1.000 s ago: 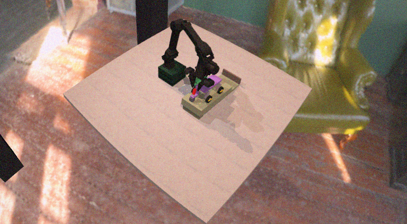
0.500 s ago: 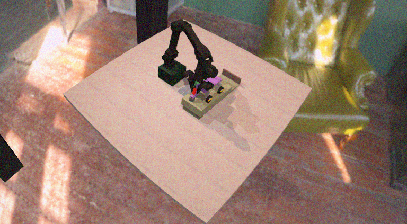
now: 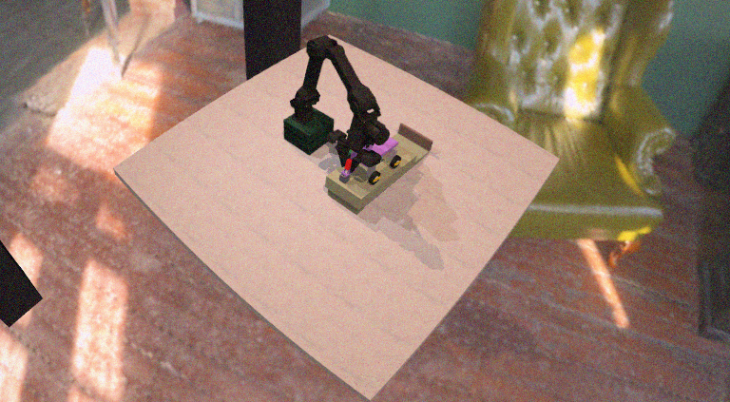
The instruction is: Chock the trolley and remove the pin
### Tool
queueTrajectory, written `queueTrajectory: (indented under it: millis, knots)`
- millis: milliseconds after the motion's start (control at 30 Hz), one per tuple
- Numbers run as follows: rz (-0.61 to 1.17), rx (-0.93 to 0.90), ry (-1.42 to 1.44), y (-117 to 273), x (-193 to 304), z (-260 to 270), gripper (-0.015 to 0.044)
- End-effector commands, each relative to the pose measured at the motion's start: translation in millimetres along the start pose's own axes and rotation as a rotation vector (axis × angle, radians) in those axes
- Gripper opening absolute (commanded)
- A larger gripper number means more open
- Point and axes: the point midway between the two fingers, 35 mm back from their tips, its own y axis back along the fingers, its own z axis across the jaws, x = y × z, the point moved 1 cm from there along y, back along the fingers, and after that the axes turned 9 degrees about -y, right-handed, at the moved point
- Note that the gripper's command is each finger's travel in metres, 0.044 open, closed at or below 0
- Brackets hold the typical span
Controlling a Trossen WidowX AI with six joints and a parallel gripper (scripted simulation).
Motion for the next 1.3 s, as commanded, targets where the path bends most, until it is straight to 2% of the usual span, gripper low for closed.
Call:
queueTrajectory:
  millis: [0,33,333,1267]
  knots:
    - [0.0,0.001,0.0,1,0,0,0.0085]
    - [0.0,0.001,0.0,1,0,0,0.0059]
    - [0.0,0.001,0.0,1,0,0,0.0]
    - [0.003,-0.003,0.003,13,2,2,0.0]
